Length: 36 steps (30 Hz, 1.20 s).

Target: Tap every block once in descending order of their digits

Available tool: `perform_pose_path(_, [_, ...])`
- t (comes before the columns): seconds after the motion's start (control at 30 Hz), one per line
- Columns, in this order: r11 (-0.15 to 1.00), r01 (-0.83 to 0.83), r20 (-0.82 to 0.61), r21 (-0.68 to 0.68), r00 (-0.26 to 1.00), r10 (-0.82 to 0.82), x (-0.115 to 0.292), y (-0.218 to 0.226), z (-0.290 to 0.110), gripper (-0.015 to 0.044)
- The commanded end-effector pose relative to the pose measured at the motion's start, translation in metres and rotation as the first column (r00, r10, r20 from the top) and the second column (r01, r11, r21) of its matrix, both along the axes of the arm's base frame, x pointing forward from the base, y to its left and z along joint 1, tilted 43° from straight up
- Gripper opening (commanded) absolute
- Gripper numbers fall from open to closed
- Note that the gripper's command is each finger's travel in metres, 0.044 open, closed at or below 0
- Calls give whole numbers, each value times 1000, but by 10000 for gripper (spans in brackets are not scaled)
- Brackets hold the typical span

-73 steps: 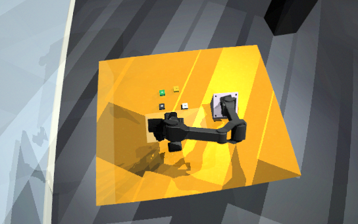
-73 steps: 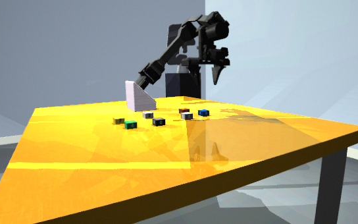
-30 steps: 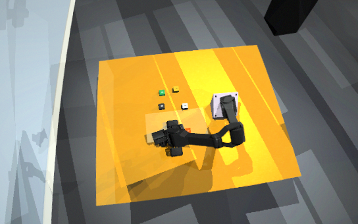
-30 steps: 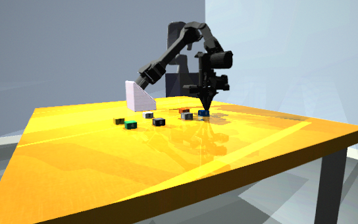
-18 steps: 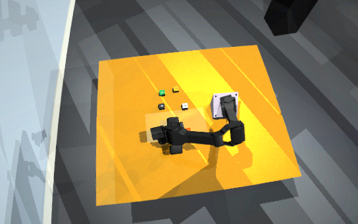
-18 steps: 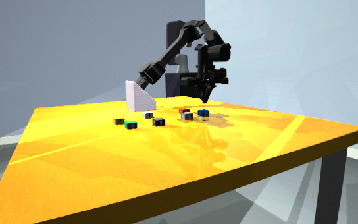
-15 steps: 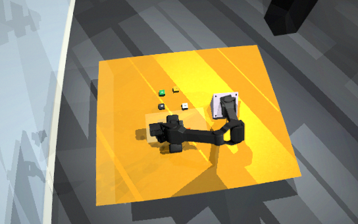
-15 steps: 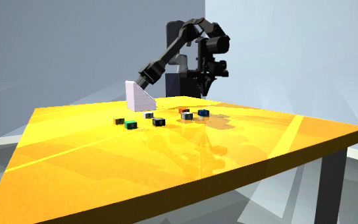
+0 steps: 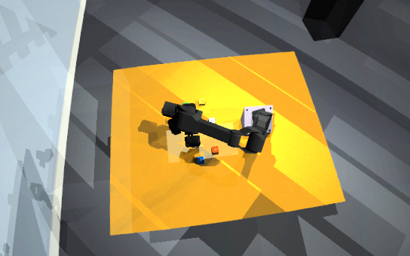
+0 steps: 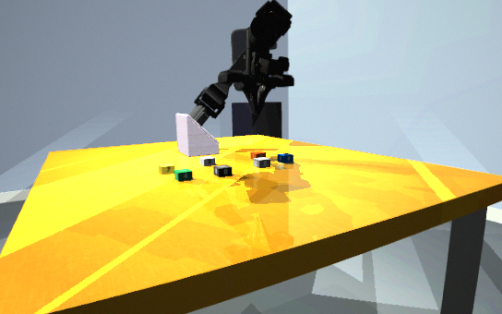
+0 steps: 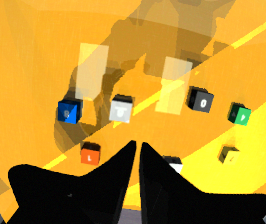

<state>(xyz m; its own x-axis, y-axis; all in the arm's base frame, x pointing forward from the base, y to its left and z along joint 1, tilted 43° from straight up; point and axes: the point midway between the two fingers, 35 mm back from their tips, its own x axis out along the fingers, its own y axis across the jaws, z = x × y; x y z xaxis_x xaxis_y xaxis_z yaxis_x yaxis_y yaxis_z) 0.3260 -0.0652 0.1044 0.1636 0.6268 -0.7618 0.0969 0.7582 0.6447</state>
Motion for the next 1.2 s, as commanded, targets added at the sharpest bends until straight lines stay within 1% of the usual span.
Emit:
perform_pose_path(0.0, [1000,2,-15,-7,1000,-2,-12,-51,-47,20])
perform_pose_path(0.2, [1000,-7,-14,14,1000,8,-59,-120,-121,20])
perform_pose_path(0.27, [1000,-11,-7,29,1000,12,-78,-135,-144,20])
perform_pose_path(0.33, [999,-13,-5,34,1000,13,-84,-139,-151,20])
perform_pose_path(0.53, [999,-13,-5,34,1000,13,-83,-138,-153,20])
perform_pose_path(0.6, [999,-12,-4,33,1000,13,-79,-125,-169,20])
perform_pose_path(0.67, [999,-12,-3,35,1000,13,-73,-102,-195,20])
perform_pose_path(0.73, [999,-13,-2,37,1000,13,-72,-87,-209,20])
perform_pose_path(1.17, [999,-13,-2,37,1000,13,-70,-78,-218,20])
